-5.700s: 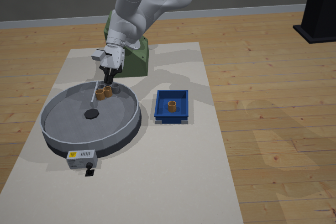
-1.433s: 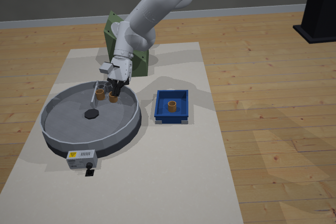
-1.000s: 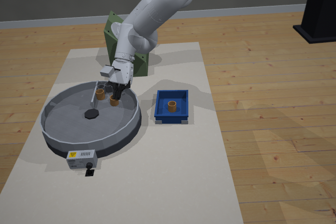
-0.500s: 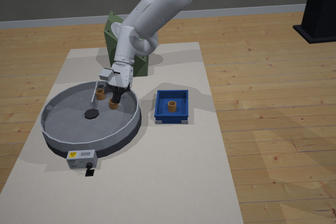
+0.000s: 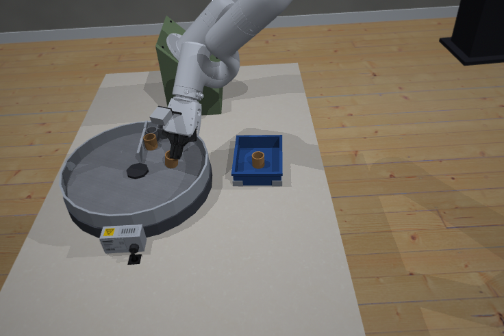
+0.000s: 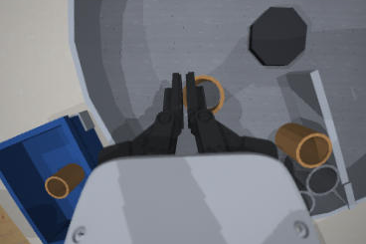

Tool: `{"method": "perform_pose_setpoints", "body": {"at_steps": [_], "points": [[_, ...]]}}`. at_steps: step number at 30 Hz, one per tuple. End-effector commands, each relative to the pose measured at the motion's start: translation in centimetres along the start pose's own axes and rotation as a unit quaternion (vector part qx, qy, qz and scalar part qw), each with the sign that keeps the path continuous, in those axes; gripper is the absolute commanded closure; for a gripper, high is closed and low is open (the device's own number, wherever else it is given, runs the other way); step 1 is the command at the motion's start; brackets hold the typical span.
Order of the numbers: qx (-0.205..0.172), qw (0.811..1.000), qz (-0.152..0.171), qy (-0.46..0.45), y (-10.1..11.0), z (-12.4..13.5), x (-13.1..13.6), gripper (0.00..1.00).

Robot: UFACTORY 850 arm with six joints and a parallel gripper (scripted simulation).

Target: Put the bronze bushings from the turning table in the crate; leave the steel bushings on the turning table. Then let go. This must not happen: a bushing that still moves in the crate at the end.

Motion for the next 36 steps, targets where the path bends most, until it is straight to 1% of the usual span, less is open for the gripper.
{"method": "perform_pose_setpoints", "body": {"at_steps": [1,10,15,21,25,32,33,36], "points": [[0.001,1.000,0.000,0.000,-0.7,-1.0,-0.5,1.00],[0.001,1.000,0.000,0.000,-1.0,-1.4,-0.7,1.00],[0.001,1.000,0.000,0.000,-2.0,-2.8,-1.0,1.00],[0.001,1.000,0.000,0.000,-2.2,-3.1,-1.0,1.00],[0.001,1.000,0.000,0.000,-3.1,-4.2,-1.0,1.00],[0.001,1.000,0.000,0.000,-3.4,-4.5,-1.0,1.00],[0.001,1.000,0.000,0.000,-3.4,-4.5,-1.0,0.90],[0.001,1.000,0.000,0.000,-3.4,-4.5,-1.0,0.90]]}}
Point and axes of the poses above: the point where the finger pads meet when closed, its own y axis back along the fingers, its own x axis across the jaws, z = x × y, the point moved 1 cm from there along y, back along the fingers, and after that the axes turned 14 degrees about y, right-handed, at the moved point
